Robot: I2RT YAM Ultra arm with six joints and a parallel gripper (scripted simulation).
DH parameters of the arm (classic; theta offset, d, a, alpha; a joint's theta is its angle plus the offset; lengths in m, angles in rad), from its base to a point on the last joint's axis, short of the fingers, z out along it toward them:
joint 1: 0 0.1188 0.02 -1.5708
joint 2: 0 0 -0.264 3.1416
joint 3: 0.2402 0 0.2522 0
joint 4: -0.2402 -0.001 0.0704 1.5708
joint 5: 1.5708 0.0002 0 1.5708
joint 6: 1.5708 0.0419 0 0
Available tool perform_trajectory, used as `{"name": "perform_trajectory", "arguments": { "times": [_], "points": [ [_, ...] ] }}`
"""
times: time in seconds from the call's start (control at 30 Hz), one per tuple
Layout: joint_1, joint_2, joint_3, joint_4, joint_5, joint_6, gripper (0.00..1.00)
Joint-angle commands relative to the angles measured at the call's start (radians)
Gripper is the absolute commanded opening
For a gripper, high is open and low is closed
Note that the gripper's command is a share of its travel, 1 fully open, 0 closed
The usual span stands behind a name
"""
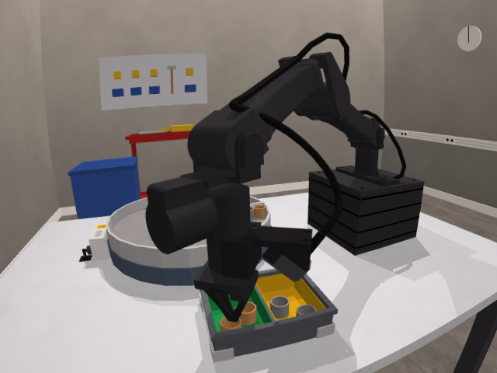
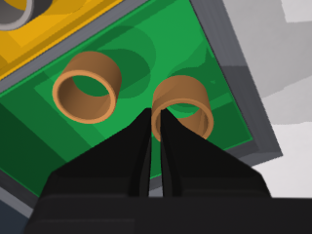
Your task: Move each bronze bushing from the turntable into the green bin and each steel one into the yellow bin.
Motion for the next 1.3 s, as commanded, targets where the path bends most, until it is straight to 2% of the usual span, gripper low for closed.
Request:
{"name": "perform_trajectory", "arguments": {
  "times": [0.0, 0.87, 0.93, 1.27],
  "points": [
    [-0.005, -0.012, -0.003, 0.006, 0.003, -0.007, 0.00],
    [-0.008, 0.000, -0.026, 0.017, 0.003, -0.008, 0.00],
    [-0.008, -0.001, -0.001, 0.019, 0.003, -0.008, 0.00],
    [-0.008, -0.001, -0.002, 0.018, 0.003, -0.008, 0.00]
  ]
}}
